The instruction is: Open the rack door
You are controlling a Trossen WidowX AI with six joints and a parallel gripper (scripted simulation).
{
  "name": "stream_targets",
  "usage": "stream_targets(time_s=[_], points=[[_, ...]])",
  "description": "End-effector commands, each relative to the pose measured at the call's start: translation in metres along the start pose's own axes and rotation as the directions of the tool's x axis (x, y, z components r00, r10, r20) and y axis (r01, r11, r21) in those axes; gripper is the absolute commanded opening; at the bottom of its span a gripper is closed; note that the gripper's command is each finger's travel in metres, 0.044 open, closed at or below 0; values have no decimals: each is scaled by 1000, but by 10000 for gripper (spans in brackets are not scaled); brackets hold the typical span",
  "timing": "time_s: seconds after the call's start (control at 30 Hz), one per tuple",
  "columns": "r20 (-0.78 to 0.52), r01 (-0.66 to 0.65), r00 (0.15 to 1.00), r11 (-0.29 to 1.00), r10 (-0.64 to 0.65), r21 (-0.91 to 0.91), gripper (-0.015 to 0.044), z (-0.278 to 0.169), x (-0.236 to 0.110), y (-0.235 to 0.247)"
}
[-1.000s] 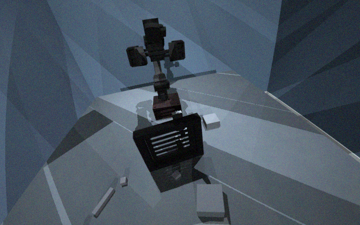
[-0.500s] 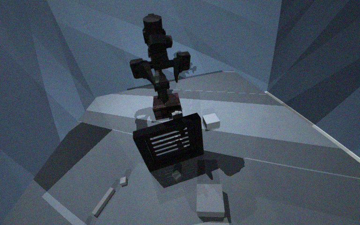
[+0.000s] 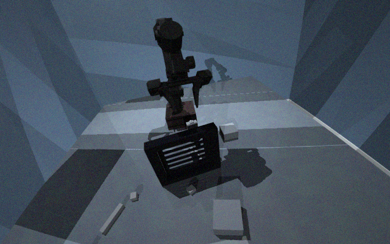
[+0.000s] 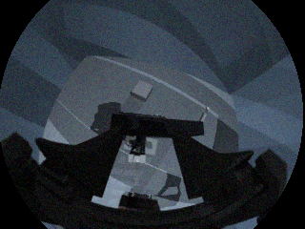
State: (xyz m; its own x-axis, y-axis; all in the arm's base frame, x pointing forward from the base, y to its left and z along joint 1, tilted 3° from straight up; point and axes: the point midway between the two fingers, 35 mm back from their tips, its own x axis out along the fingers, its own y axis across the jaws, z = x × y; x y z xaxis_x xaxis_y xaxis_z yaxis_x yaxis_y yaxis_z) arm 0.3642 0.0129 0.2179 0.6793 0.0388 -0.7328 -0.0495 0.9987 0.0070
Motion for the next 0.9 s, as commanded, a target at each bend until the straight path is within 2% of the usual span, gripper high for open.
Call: stream_targets(time_s=[0.0,0.33,0.67,0.87], points=[[-116,-12,993,1000,13,5,295,-9,8,3],[-379,-28,925,1000,30,12,295,-32,17,8],[-615,-37,788,999,43,23,295,-54,16,14],[-646,-38,762,999,45,24,295,-57,15,14]])
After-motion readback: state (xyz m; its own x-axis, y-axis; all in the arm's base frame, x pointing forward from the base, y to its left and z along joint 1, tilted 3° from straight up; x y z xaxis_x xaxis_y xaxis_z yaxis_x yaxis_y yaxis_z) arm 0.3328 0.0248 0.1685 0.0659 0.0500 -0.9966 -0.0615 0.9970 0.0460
